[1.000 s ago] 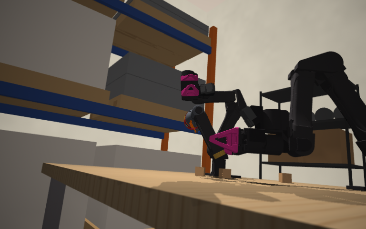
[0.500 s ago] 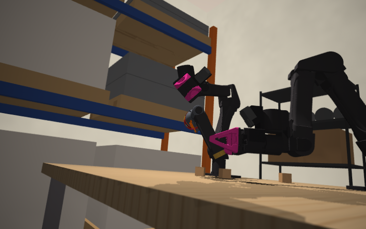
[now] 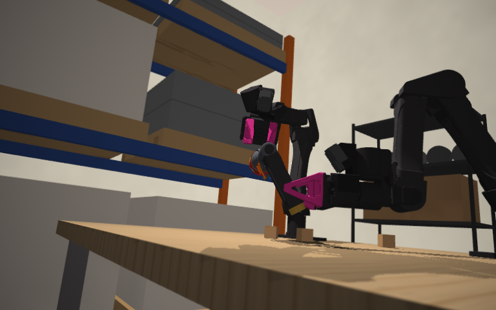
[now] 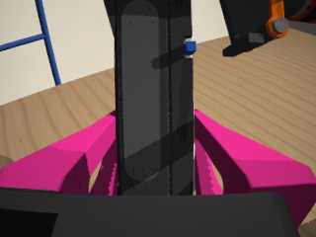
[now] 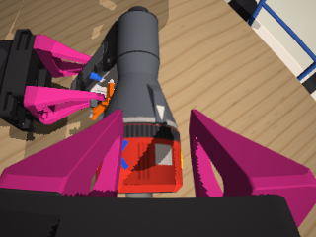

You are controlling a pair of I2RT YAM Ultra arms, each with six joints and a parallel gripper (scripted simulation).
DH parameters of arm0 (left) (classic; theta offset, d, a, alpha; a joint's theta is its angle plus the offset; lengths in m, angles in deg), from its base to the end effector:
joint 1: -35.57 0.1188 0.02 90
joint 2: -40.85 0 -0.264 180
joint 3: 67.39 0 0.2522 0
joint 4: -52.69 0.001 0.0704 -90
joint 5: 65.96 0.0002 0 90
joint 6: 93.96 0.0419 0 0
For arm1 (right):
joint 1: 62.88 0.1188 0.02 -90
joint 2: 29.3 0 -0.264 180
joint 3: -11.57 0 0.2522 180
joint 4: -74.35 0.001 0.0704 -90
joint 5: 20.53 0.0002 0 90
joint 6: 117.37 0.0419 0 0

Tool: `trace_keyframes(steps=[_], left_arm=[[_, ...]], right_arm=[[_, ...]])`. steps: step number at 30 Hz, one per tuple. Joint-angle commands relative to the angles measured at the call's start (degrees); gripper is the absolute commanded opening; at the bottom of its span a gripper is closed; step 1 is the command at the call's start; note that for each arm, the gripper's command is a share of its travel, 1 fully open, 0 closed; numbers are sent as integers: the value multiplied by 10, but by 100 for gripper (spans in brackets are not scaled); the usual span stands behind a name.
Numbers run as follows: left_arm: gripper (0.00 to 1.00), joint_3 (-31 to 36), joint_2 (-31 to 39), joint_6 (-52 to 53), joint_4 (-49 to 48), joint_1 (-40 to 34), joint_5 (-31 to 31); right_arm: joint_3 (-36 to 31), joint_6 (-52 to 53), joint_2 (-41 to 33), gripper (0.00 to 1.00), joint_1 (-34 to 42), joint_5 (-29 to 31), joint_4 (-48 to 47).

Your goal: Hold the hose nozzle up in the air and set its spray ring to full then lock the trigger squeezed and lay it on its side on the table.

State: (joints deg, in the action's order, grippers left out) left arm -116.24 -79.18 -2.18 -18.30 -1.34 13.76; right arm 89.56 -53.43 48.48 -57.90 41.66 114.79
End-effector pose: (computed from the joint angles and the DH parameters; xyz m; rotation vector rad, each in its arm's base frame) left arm 0.2810 -0.2005 0.1081 0.3892 1.5356 -0.3393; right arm 0.2953 0.0464 0.3082 -0.8267 2.0388 0.3465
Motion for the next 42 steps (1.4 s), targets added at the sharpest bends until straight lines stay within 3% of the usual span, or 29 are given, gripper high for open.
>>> trace_keyframes(steps=[1,3,6,9,12,42], left_arm=[[35,-25,8,-7,-52,-6,0],[35,-25,8,-7,-52,-6,0],[35,-25,8,-7,-52,-6,0],[35,-25,8,-7,-52,-6,0],[35,-25,8,-7,-52,-6,0],[35,-25,8,-7,-52,-6,0]], right_arm=[[58,78,9,37,10,22,41],[71,91,14,37,14,29,63],[142,183,27,37,31,56,93],[148,265,51,37,53,102,145],[222,343,65,37,72,127,171],[455,946,232,37,245,383,500]])
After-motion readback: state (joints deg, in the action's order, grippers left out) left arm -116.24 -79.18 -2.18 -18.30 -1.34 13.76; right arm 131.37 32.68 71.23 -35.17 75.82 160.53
